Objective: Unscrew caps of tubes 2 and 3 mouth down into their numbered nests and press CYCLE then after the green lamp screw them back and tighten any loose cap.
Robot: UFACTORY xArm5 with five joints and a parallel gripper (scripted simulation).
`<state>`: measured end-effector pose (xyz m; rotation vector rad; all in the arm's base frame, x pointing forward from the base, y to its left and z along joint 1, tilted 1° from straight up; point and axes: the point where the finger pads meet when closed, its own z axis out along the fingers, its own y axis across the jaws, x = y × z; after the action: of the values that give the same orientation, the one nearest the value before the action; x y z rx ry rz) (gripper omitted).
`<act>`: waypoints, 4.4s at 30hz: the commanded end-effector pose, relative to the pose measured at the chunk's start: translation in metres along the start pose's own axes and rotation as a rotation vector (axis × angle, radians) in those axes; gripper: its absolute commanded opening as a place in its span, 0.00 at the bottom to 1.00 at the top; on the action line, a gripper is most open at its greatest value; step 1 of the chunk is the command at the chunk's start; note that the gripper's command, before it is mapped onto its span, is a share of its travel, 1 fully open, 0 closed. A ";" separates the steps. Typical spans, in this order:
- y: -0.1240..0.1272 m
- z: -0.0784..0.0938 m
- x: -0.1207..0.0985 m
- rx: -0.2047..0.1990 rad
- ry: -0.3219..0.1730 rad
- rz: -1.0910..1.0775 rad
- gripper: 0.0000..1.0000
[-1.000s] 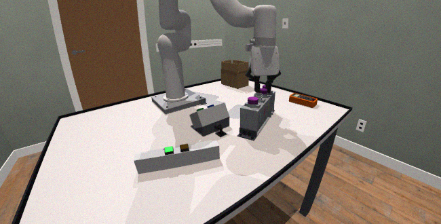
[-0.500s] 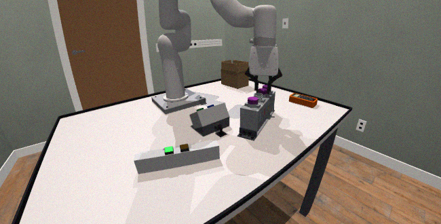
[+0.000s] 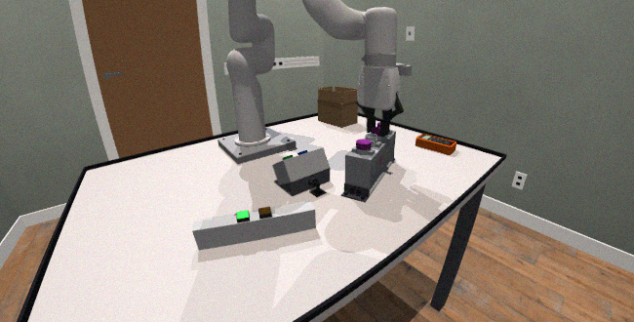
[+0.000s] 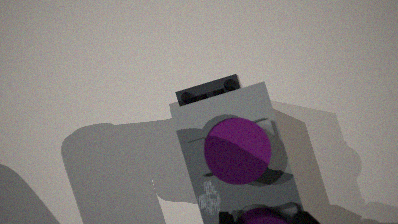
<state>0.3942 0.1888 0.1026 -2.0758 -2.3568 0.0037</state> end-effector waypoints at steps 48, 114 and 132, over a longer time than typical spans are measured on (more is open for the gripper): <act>0.001 -0.047 0.001 -0.008 -0.005 0.400 0.46; -0.040 -0.050 -0.309 0.000 -0.012 -1.123 0.46; -0.049 -0.050 -0.376 0.001 -0.013 -1.123 0.46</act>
<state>0.3911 -0.1840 0.1519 -0.5063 -3.1058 0.0024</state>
